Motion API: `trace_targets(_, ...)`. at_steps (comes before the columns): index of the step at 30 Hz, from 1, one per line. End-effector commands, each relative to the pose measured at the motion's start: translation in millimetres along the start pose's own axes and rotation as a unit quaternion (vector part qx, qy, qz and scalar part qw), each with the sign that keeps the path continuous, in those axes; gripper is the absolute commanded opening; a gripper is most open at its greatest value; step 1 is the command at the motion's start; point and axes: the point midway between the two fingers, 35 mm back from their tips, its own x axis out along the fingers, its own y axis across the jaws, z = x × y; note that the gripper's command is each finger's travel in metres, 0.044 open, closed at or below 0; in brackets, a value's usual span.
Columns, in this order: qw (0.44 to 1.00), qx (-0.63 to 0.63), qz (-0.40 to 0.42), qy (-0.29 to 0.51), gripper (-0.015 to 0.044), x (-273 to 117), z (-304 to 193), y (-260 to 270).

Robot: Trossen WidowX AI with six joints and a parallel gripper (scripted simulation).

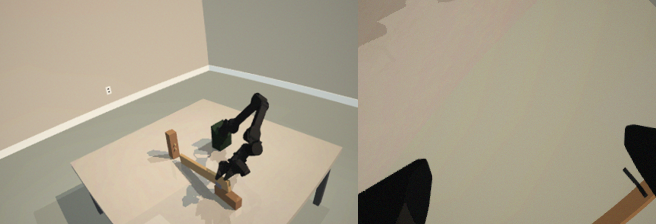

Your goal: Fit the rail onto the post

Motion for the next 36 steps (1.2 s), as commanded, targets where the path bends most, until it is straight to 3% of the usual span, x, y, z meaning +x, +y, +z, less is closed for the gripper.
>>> trace_targets(1, 0.999, -0.018, 0.048, -0.002, 0.0440, 17, -10, 26)
trace_targets(11, 0.958, -0.033, 0.282, -0.041, 0.0440, 57, -71, 160)
trace_targets(21, 0.846, 0.131, 0.498, -0.139, 0.0440, 21, -135, 302)
trace_targets(29, 0.725, 0.382, 0.529, -0.221, 0.0440, -34, -159, 360)
trace_targets(36, 0.722, 0.388, 0.528, -0.222, 0.0440, -34, -158, 362)
